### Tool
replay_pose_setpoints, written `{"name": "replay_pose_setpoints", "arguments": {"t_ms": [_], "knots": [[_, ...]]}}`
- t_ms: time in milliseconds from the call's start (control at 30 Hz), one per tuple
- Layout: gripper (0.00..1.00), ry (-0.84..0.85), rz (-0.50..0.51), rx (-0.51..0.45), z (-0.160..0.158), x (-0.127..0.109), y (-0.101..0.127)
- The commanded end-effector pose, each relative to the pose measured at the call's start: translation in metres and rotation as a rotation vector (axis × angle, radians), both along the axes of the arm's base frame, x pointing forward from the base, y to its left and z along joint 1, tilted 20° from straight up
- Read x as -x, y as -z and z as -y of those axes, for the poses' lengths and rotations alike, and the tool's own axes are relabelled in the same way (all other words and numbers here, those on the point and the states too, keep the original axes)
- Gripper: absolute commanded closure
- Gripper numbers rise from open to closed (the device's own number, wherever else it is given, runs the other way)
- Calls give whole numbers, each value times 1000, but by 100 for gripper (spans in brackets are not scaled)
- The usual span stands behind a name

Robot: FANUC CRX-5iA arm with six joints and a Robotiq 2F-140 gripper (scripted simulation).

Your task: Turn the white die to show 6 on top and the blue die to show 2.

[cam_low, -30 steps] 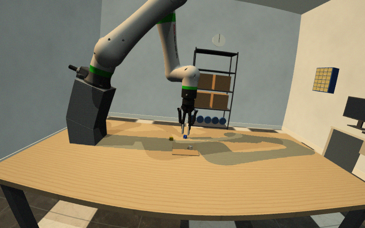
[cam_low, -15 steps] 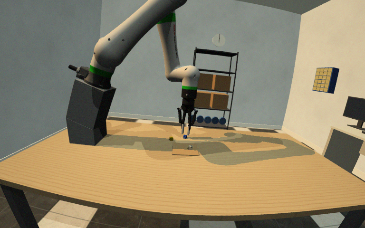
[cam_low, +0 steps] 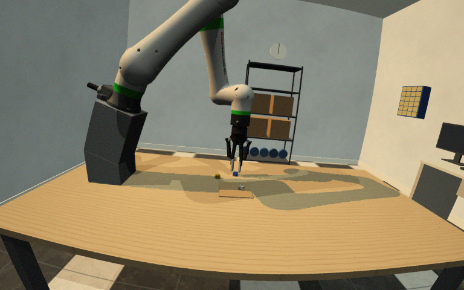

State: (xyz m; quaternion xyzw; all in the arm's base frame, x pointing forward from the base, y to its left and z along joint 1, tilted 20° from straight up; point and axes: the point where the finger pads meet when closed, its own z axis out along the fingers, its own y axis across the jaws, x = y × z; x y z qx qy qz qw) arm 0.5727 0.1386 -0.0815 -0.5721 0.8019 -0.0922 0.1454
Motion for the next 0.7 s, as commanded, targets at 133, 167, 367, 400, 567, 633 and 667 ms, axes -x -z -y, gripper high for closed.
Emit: {"name": "replay_pose_setpoints", "arguments": {"t_ms": [133,167,367,400,567,633,667], "knots": [[79,0,1,0,0,-2,6],[79,0,1,0,0,-3,8],[79,0,1,0,0,-6,16],[79,0,1,0,0,-6,17],[79,0,1,0,0,-7,20],[79,0,1,0,0,-7,20],[79,0,1,0,0,-7,20]]}}
